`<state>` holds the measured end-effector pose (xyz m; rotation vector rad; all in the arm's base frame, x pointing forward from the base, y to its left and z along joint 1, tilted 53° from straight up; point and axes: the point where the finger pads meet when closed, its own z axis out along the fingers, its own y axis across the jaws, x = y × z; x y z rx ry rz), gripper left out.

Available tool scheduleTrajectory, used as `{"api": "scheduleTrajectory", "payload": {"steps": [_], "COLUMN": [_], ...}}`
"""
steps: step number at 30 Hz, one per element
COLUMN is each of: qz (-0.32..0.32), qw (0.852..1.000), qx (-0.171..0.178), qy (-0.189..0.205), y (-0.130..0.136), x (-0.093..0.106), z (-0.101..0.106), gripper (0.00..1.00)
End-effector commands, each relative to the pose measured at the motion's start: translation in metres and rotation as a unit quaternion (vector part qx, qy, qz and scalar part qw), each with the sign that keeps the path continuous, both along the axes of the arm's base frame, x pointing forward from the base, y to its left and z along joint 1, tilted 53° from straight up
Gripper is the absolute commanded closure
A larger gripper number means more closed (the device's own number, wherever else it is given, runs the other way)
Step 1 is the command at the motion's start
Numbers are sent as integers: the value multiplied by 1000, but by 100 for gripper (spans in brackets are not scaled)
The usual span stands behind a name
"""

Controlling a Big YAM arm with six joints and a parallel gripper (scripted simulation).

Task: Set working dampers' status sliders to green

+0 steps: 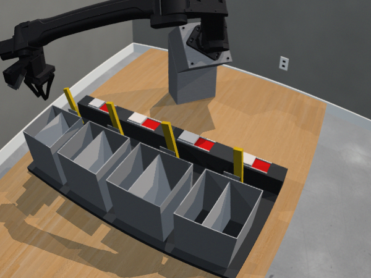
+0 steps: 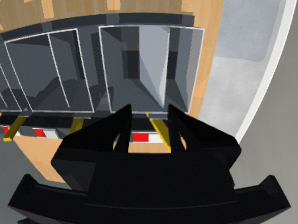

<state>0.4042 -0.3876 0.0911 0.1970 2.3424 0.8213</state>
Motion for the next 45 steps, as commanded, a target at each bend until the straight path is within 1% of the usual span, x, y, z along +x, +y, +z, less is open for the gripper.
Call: {"api": "scheduleTrajectory", "payload": {"steps": [1,18,19,21,23,25,27,28,31,33,35,38,39,41,43,45], "qz": [1,2,-7,4,8,16,24,36,50,50,65,74,75,98,98,99], "qw": [1000,1000,1000,999,999,999,998,997,994,994,990,986,986,984,984,985], "qx": [17,18,21,33,33,40,53,61,86,86,118,138,137,138,138,121], "qy": [9,8,6,-4,-7,-19,-25,-27,-37,-37,-50,-62,-65,-62,-62,-69], "y": [4,4,-4,-7,-10,-13,-12,-7,-5,-5,-4,-2,-2,13,13,7], "x": [-3,-5,-15,-23,-25,-28,-35,-36,-51,-51,-73,-84,-85,-68,-68,-65], "z": [-16,-16,-19,-30,-33,-39,-50,-59,-80,-80,-109,-128,-131,-132,-132,-115], "gripper": [64,64,64,64,64,64,64,64,64,64,64,64,64,64,64,64]}}
